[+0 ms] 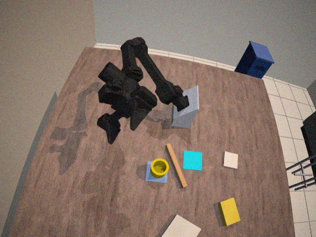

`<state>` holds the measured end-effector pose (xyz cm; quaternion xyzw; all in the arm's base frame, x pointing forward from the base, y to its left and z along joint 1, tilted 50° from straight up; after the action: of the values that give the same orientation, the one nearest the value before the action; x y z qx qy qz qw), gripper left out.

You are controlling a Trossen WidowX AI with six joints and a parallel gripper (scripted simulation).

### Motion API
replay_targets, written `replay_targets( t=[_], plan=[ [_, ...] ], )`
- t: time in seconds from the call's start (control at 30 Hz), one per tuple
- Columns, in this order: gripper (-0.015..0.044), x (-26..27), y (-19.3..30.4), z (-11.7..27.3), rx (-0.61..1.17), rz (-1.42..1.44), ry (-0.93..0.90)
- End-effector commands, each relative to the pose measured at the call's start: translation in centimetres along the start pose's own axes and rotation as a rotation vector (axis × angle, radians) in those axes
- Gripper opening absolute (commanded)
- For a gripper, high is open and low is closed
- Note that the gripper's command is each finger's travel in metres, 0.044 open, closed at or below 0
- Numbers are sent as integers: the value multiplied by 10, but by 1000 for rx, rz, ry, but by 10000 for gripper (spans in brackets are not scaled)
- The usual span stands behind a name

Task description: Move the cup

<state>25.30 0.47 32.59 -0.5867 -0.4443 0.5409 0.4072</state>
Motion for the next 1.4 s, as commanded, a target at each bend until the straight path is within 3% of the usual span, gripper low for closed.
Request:
replay_targets(
  t=[0.0, 0.27, 0.53, 0.7, 0.8, 1.37],
  plan=[
    [374, 0, 2, -2, 16, 4, 1],
    [167, 20, 108, -35, 742, 307, -53],
    [167, 32, 191, -15, 1461, 834, -309],
    [167, 34, 215, -3, 1795, 1196, -560],
    [167, 35, 219, -2, 1859, 1280, -626],
    [167, 32, 226, -4, 1858, 1280, -627]
  ],
)
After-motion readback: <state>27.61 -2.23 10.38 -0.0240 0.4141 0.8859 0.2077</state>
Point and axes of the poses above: the point midway between the two fingers, 35 mm back from their tips, its own z axis back along the fingers, its own x axis across the jaws, y = z × x, the point moved 6 cm from there along z, back along the fingers, and after that the axes turned 15 degrees about z, right-handed, at the moved point
